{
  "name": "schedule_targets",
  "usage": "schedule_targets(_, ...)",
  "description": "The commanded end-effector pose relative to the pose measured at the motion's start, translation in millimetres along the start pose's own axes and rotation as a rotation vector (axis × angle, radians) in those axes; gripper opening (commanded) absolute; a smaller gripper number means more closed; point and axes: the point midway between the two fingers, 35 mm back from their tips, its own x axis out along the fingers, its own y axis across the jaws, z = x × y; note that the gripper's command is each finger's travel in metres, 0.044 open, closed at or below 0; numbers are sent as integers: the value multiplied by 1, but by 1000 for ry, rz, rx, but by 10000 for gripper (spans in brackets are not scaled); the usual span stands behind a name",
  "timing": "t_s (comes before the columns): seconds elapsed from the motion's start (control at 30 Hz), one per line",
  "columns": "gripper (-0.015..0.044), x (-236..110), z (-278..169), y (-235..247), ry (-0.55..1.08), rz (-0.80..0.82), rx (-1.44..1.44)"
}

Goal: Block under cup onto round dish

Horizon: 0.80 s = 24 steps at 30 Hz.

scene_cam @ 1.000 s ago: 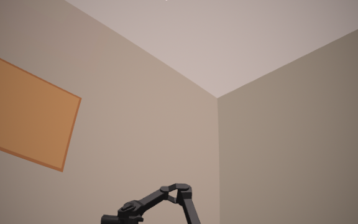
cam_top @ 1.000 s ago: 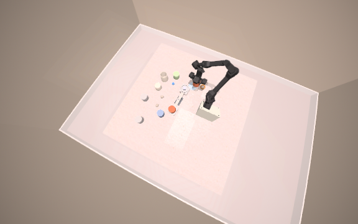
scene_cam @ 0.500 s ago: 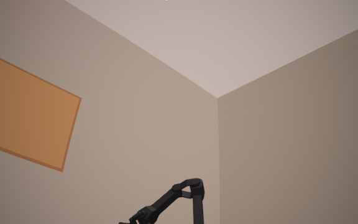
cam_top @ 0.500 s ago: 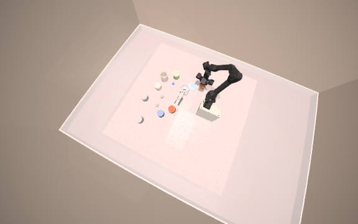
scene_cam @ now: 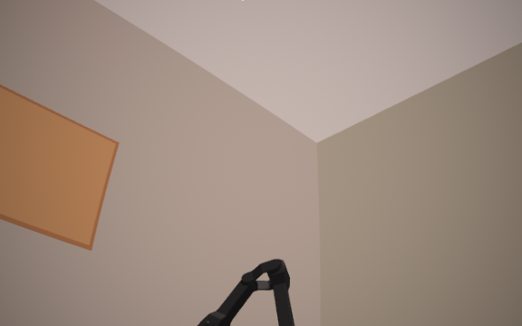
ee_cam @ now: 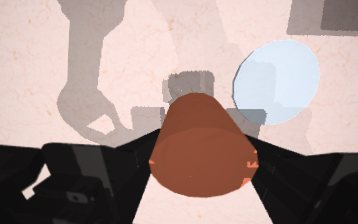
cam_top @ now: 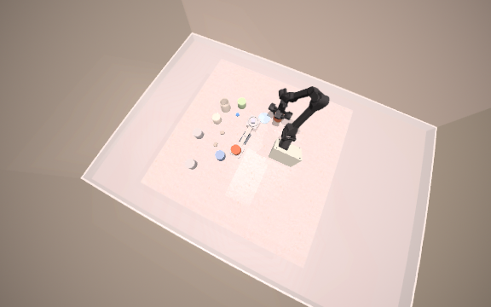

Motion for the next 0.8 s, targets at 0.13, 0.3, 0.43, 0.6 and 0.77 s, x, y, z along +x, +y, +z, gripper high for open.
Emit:
schedule_targets(0.13,0,10,-1,-1,2,-8,-4)
schedule_targets(0.3,0,19,-1,-1,2,-7,-5)
schedule_targets(0.43,0,23,0,-1,2,-7,-5)
schedule_targets(0.6,0,23,0,-1,2,-7,-5)
schedule_targets(0.77,0,23,0,-1,2,-7,-5)
